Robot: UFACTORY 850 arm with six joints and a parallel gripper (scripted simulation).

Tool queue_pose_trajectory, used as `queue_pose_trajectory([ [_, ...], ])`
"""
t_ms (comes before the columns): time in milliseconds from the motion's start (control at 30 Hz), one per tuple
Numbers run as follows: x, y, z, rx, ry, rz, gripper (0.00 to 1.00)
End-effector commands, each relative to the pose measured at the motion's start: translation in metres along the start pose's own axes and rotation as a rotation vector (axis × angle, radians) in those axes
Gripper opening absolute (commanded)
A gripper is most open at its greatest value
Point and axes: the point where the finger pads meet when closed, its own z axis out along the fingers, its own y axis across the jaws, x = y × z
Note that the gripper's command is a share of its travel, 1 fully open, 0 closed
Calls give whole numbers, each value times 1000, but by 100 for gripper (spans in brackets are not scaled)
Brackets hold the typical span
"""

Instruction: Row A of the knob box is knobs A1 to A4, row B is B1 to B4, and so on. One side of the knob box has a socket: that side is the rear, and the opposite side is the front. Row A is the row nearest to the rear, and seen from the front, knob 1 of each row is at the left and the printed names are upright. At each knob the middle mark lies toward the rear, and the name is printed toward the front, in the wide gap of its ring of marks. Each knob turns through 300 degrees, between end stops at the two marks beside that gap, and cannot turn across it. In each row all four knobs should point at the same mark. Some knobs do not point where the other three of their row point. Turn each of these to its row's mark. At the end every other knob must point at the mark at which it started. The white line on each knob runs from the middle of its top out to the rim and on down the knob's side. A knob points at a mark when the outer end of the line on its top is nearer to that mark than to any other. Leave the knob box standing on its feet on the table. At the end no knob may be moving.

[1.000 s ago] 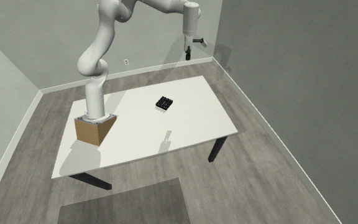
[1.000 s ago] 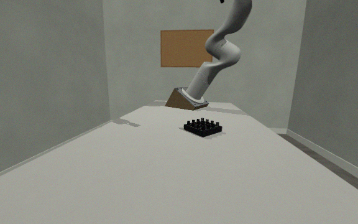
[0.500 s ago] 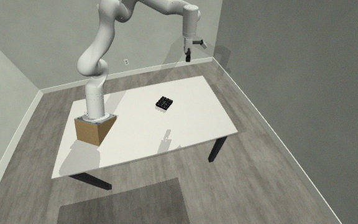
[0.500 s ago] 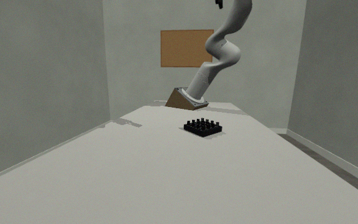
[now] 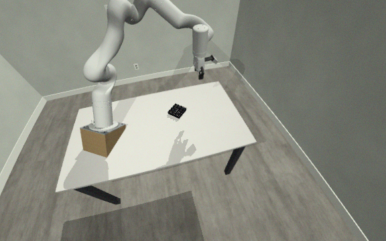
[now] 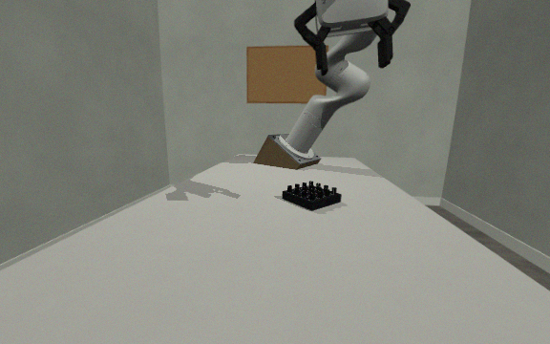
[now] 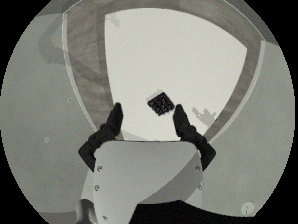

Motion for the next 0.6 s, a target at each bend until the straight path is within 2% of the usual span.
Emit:
queue_pose_trajectory([
  [0,-13,9,28,12,30,-106,100],
  [33,-13,9,28,12,30,-106,100],
  [67,-22,14,41,10,35,-151,100],
  [100,-22,14,41,10,35,-151,100],
  [133,-31,20,54,7,40,-196,100],
  [267,-31,20,54,7,40,-196,100],
  [333,-52,30,80,-5,44,-286,100],
  [400,-52,30,80,-5,44,-286,100],
  [433,-63,36,93,-14,44,-330,100],
  [500,-63,36,93,-14,44,-330,100],
  [533,-75,41,104,-23,42,-372,100],
  [567,-75,41,104,-23,42,-372,100],
])
